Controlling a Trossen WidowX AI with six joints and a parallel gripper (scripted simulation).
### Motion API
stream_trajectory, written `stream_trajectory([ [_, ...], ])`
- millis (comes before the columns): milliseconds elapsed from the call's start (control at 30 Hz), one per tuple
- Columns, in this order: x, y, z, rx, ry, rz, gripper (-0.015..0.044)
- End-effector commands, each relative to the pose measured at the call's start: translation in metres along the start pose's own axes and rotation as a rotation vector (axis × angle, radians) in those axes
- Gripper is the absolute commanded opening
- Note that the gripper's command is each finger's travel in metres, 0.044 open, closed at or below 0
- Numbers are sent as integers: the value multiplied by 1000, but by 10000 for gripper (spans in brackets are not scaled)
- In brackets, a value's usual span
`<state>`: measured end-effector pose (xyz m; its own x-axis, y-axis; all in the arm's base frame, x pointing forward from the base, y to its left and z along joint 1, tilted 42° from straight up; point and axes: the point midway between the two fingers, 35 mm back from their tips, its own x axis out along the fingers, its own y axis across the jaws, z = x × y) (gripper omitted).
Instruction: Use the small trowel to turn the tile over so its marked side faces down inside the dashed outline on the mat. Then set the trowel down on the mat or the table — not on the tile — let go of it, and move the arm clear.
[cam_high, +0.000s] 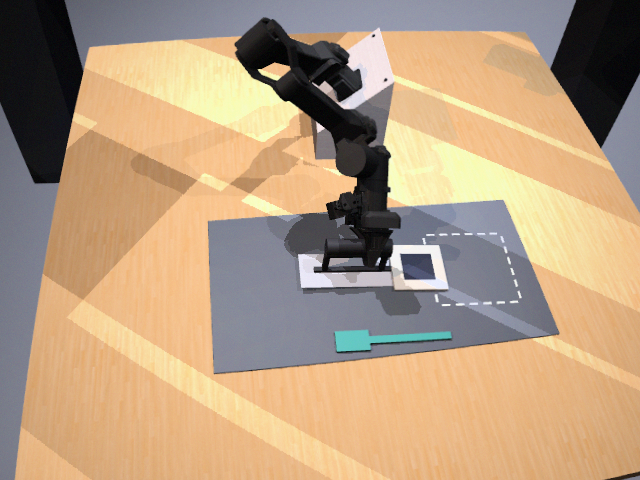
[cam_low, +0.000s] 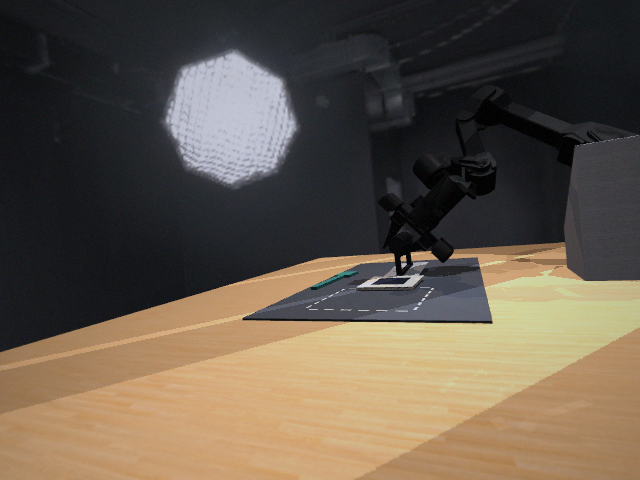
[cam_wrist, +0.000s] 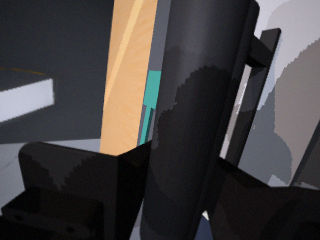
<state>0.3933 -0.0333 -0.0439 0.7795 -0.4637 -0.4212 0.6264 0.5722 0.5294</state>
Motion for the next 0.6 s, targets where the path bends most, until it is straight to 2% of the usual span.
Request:
stream_trajectory([
  [0,-4,8,0,35,37,18,0],
  [567,-27,34,-13,67,64,18,0],
])
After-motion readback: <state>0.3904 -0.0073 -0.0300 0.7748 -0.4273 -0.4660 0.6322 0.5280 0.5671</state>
